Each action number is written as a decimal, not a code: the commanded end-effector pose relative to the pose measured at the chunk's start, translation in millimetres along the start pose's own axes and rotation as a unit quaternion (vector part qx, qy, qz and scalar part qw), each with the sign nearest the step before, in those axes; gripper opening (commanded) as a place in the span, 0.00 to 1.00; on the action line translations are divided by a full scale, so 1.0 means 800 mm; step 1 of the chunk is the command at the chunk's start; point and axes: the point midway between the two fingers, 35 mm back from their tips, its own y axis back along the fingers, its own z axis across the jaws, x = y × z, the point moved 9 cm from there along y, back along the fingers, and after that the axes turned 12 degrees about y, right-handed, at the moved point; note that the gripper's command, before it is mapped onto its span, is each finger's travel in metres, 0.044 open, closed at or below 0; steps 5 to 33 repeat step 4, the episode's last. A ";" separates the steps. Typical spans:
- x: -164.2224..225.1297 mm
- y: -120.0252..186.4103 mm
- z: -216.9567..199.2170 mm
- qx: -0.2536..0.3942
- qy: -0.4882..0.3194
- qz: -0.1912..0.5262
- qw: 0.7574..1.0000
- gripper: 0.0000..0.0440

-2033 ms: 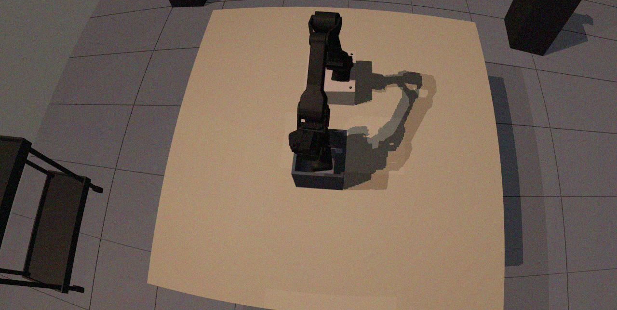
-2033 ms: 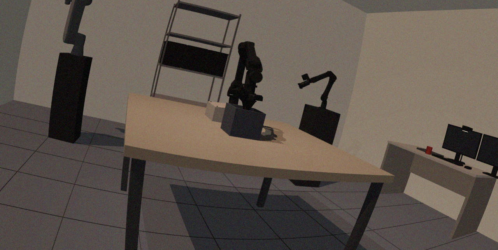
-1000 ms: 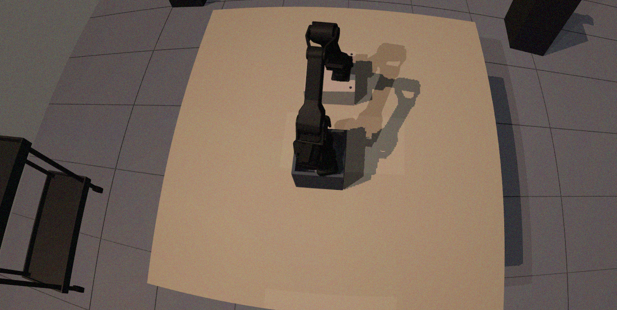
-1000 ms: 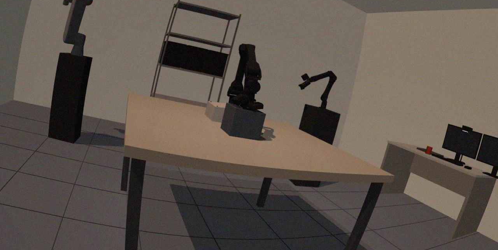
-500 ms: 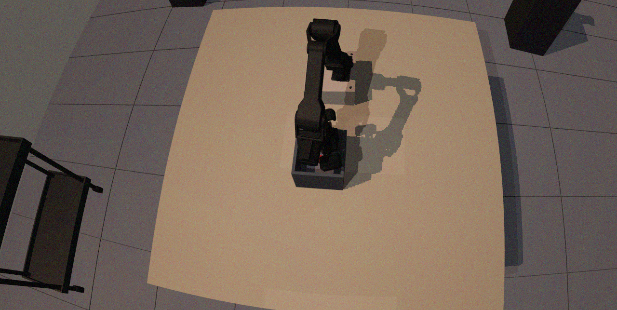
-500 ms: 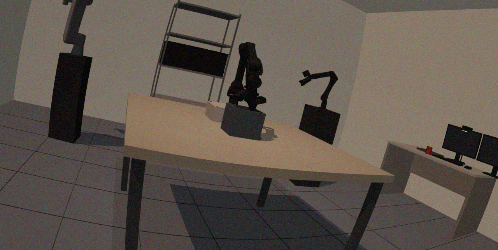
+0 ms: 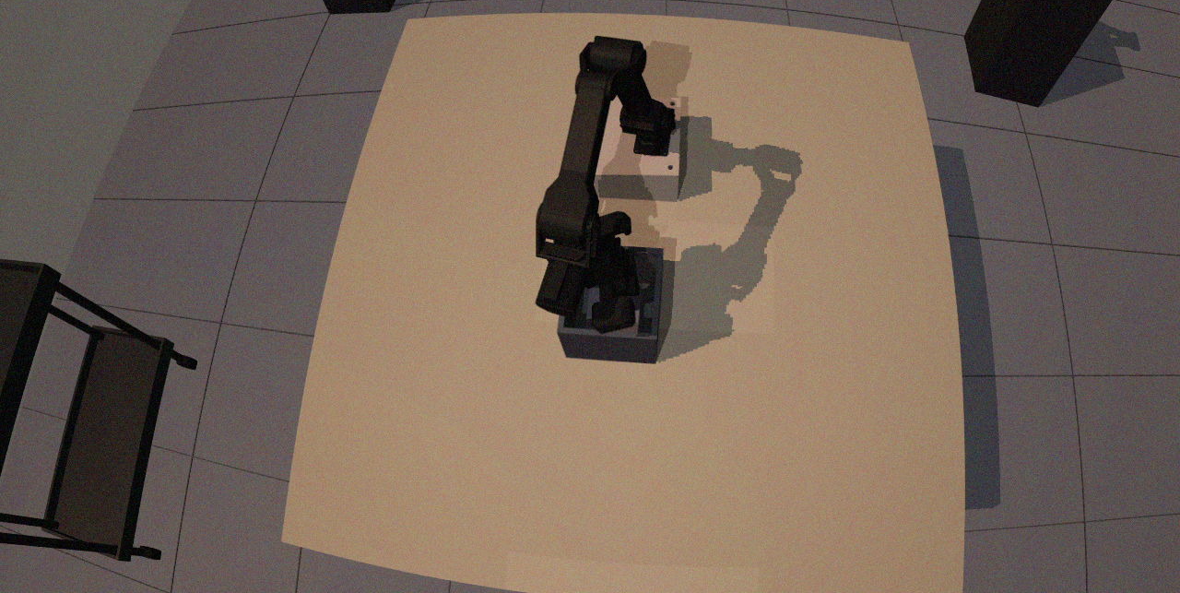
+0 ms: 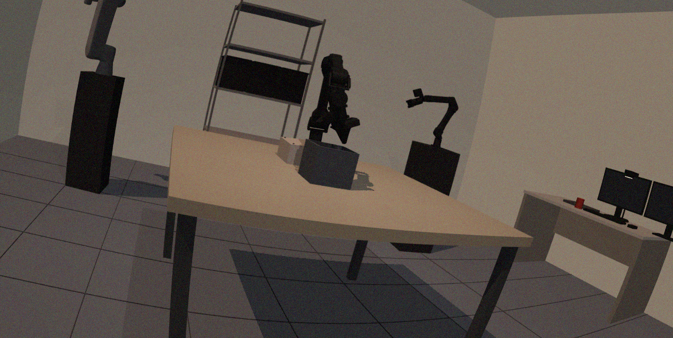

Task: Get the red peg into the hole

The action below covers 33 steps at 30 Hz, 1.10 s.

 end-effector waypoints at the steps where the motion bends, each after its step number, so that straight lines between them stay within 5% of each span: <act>1: -0.004 0.010 0.004 -0.015 0.003 0.009 1.000 0.07; 33: -0.008 0.023 0.008 -0.032 0.009 0.015 0.999 0.08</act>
